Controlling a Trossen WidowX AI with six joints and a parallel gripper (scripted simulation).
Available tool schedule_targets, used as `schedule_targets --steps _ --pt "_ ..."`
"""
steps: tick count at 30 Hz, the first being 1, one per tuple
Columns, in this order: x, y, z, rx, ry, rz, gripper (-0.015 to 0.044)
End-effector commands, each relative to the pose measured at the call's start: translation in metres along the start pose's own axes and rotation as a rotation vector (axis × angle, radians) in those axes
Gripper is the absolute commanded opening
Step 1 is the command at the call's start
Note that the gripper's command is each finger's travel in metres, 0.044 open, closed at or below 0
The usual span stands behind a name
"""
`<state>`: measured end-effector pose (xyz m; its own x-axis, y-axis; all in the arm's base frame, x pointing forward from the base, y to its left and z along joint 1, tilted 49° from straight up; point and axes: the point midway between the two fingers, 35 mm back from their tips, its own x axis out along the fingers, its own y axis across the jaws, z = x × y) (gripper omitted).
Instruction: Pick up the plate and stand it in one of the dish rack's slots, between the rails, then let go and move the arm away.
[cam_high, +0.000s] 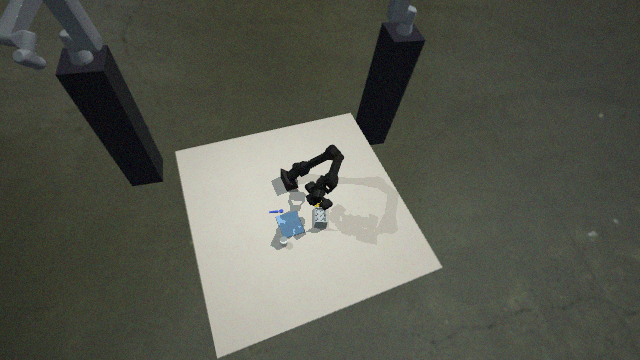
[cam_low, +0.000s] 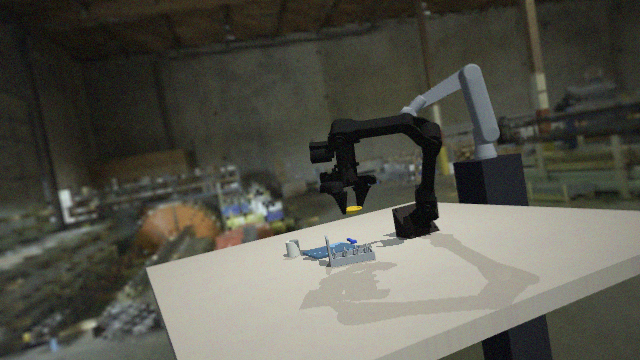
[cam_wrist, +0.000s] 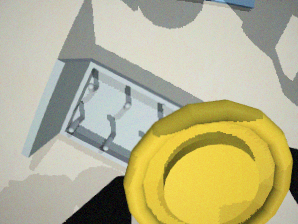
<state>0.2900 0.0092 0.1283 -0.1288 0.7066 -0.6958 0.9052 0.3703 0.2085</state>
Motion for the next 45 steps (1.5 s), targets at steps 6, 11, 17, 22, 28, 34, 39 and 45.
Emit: schedule_targets --steps 6,11,17,22,28,34,39,45 --pt "0.005 -0.012 -0.037 0.297 0.002 0.002 0.0000" --pt "0.008 -0.020 -0.057 0.468 0.003 0.005 0.0000" --pt "0.012 -0.029 -0.076 0.649 0.005 0.007 0.0000" --pt "0.012 -0.030 -0.077 0.654 0.005 0.007 0.0000" --pt "0.027 -0.039 -0.075 0.579 -0.093 -0.045 0.0000" --pt "0.043 -0.049 -0.070 0.476 -0.224 -0.100 0.0000" --pt "0.055 -0.057 -0.065 0.389 -0.331 -0.134 0.0000" --pt "0.066 -0.064 -0.059 0.283 -0.457 -0.160 0.0000"
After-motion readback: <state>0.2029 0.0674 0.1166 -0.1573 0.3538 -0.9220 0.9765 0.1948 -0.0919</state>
